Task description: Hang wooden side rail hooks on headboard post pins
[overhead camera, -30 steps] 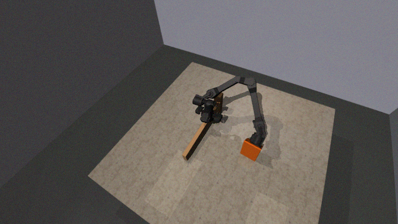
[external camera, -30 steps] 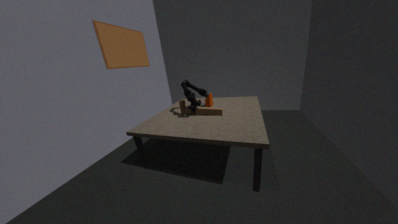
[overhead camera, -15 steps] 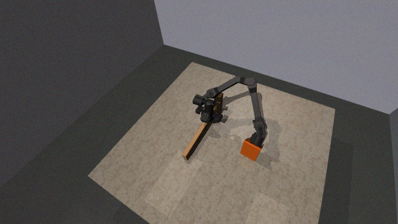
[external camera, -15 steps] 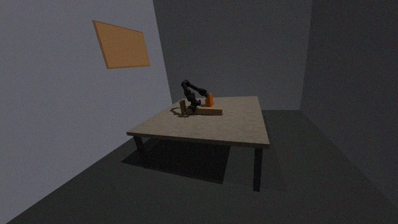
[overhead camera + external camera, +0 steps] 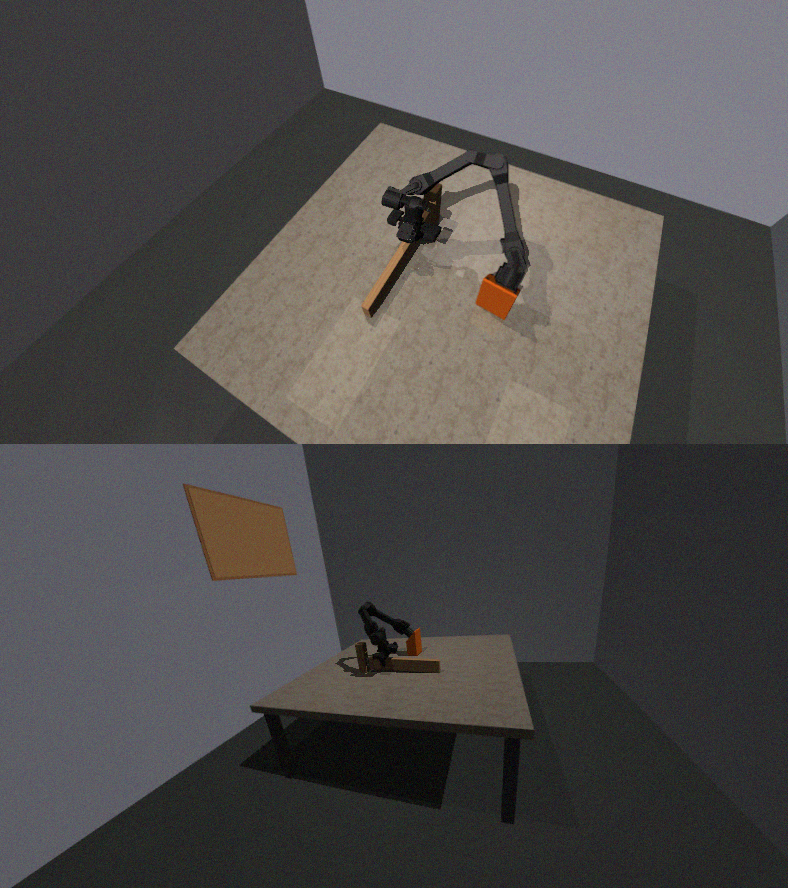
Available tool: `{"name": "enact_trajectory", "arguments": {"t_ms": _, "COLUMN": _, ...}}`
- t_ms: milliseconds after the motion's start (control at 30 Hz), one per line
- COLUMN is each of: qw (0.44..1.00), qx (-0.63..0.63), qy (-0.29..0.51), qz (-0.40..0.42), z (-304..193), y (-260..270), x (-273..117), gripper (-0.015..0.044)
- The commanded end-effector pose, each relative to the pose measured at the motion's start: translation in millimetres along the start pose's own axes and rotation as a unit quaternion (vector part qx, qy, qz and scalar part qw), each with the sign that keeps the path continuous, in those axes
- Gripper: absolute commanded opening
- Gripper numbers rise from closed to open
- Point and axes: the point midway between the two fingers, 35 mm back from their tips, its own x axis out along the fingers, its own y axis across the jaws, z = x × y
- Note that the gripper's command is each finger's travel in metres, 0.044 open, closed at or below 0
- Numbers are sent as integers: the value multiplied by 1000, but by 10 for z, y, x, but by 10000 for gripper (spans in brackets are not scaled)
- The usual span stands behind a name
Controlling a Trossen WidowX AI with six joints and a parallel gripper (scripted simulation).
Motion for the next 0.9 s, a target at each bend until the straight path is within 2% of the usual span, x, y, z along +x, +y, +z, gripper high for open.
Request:
{"name": "enact_trajectory", "arguments": {"t_ms": 0, "qw": 1000, "qx": -1, "qy": 2, "qz": -5, "z": -11, "y": -9, "x": -25, "gripper": 0}}
{"name": "enact_trajectory", "arguments": {"t_ms": 867, "qw": 1000, "qx": -1, "qy": 2, "qz": -5, "z": -40, "y": -14, "x": -28, "gripper": 0}}
